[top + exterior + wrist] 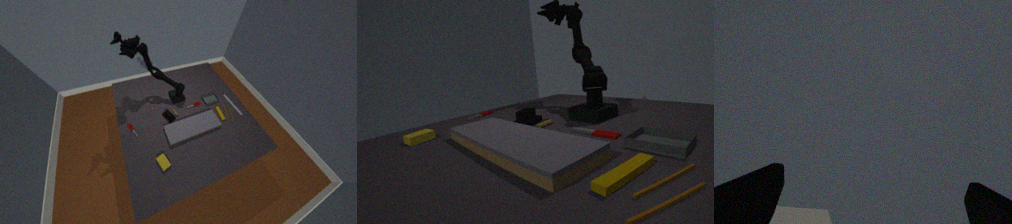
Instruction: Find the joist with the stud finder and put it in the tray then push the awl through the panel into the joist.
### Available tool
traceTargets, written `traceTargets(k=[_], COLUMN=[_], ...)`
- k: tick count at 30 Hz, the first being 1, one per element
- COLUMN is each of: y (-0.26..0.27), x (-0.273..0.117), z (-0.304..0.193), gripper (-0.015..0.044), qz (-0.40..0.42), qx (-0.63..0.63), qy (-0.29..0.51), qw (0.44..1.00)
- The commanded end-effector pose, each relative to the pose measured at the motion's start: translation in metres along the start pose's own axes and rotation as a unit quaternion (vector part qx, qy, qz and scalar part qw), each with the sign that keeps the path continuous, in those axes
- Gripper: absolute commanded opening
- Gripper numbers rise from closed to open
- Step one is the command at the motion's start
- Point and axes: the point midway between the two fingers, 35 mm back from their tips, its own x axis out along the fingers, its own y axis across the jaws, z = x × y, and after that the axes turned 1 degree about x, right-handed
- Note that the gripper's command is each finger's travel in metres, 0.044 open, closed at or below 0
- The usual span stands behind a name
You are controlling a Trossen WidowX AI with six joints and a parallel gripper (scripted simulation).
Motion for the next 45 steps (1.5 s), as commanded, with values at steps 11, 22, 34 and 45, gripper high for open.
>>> traceTargets(k=[11, 22, 34, 45], y=[0.021, -0.016, -0.143, -0.297], x=[-0.061, -0.124, -0.122, -0.057], z=[-0.118, -0.259, -0.371, -0.405], gripper=[0.044, 0.044, 0.044, 0.044], qz=[0.151, 0.296, 0.322, 0.269], qx=[-0.207, -0.501, -0.78, -0.934], qy=[0.006, -0.001, -0.02, 0.027], qw=[0.967, 0.813, 0.537, 0.234])
